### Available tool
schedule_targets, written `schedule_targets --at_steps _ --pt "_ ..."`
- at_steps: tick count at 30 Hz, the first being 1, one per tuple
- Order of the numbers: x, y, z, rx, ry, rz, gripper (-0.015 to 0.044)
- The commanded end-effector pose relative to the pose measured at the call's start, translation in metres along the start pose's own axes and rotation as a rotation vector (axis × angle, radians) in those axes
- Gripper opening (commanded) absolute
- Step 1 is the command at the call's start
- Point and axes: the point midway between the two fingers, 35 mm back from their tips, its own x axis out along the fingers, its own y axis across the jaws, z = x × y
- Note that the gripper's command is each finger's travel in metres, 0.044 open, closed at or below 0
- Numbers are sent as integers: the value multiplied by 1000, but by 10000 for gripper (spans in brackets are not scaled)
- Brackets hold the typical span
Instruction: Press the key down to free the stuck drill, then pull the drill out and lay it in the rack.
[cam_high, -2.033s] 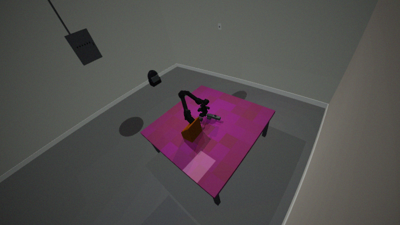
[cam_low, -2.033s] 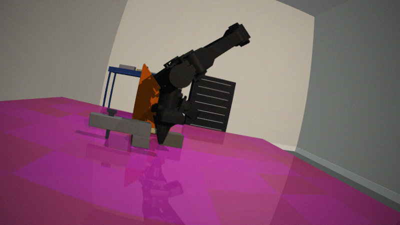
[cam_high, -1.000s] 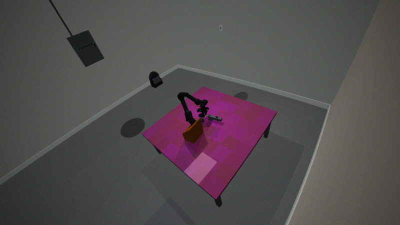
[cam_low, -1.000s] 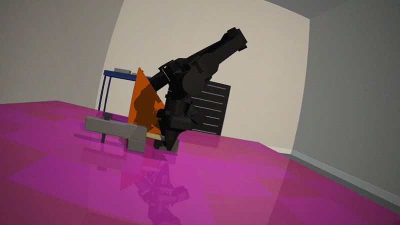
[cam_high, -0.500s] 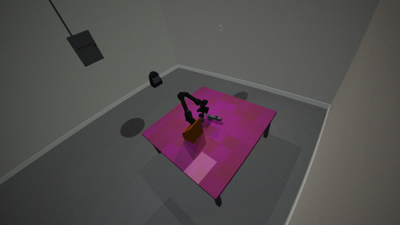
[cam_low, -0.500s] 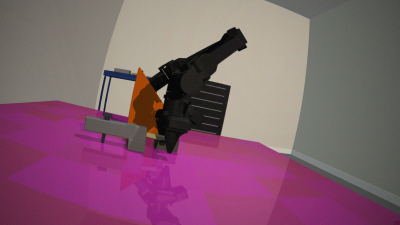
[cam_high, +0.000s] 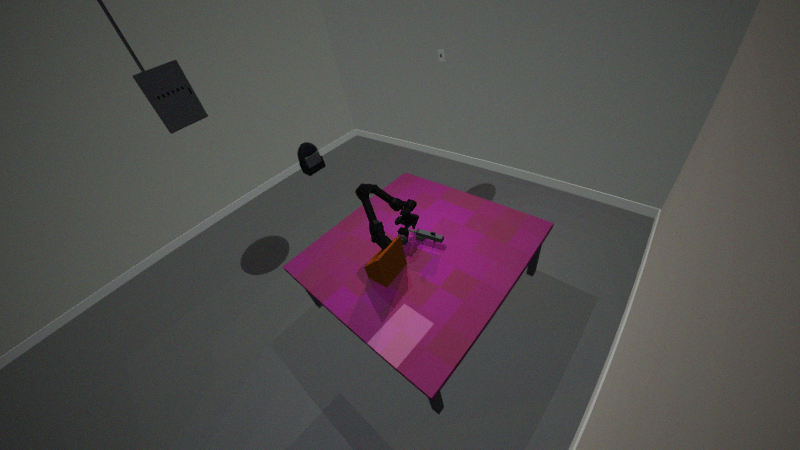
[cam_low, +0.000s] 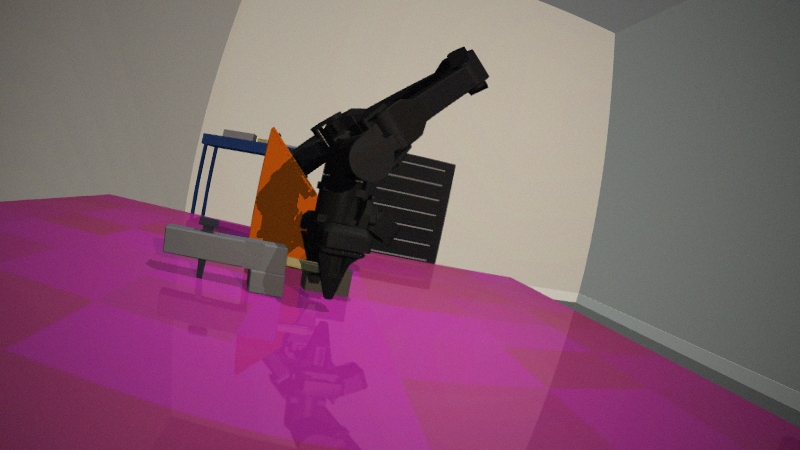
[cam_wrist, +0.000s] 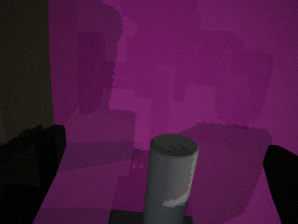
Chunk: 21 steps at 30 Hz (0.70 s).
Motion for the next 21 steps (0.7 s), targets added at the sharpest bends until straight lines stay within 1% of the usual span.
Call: schedule_targets --at_steps 1,17,21 --pt "1 1 -3 0 -1 2 440" --pt "3 1 -8 0 -1 2 440" --pt "2 0 -6 -1 1 -2 335"
